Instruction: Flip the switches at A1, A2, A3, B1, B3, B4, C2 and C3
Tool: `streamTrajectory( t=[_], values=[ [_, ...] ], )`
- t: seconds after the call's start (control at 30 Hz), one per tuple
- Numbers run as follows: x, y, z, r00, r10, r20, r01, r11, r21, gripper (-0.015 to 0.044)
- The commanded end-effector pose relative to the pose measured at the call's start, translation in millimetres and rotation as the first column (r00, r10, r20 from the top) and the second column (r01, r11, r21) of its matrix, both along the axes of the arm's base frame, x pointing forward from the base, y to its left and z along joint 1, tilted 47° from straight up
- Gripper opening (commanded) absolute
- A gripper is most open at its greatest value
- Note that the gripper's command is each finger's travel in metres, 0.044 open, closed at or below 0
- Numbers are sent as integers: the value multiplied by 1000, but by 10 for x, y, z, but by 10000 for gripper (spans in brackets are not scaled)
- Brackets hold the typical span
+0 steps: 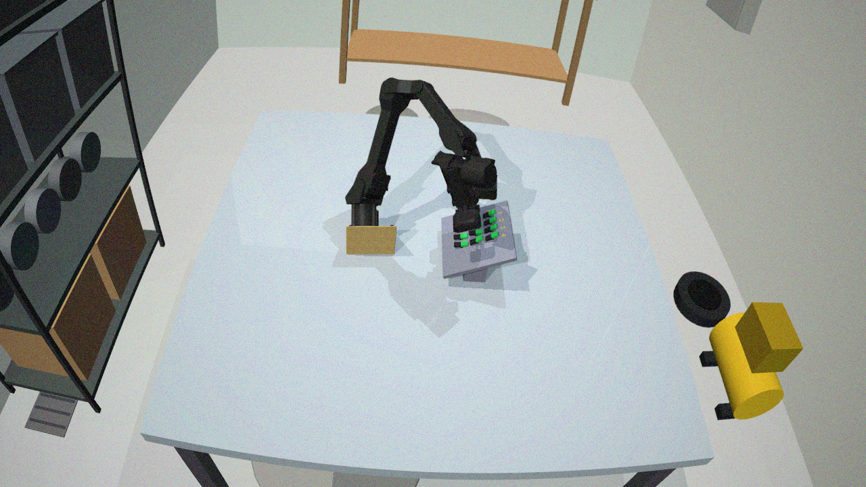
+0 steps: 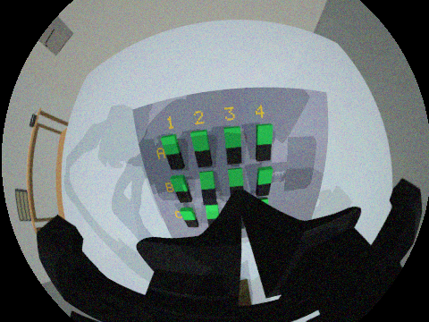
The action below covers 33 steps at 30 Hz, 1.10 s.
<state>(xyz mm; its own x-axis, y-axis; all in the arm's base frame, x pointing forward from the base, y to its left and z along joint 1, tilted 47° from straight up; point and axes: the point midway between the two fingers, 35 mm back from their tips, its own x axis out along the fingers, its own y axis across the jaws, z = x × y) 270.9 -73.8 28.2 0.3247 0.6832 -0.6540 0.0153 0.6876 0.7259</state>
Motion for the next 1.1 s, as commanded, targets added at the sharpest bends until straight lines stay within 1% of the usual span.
streamTrajectory(
  t=[0.0,0.17,0.3,0.43,0.6,1.07],
  values=[
    [-123,-289,276,999,-19,28,20,1000,-17,0],
    [-123,-289,276,999,-19,28,20,1000,-17,0],
    [-125,-472,93,999,-19,29,20,1000,-19,0],
    [-127,-488,76,999,-19,29,20,1000,-19,0],
    [9,-255,-149,1000,-1,12,1,1000,-18,0],
    [47,-182,-217,1000,0,13,1,1000,-17,0]
  ],
)
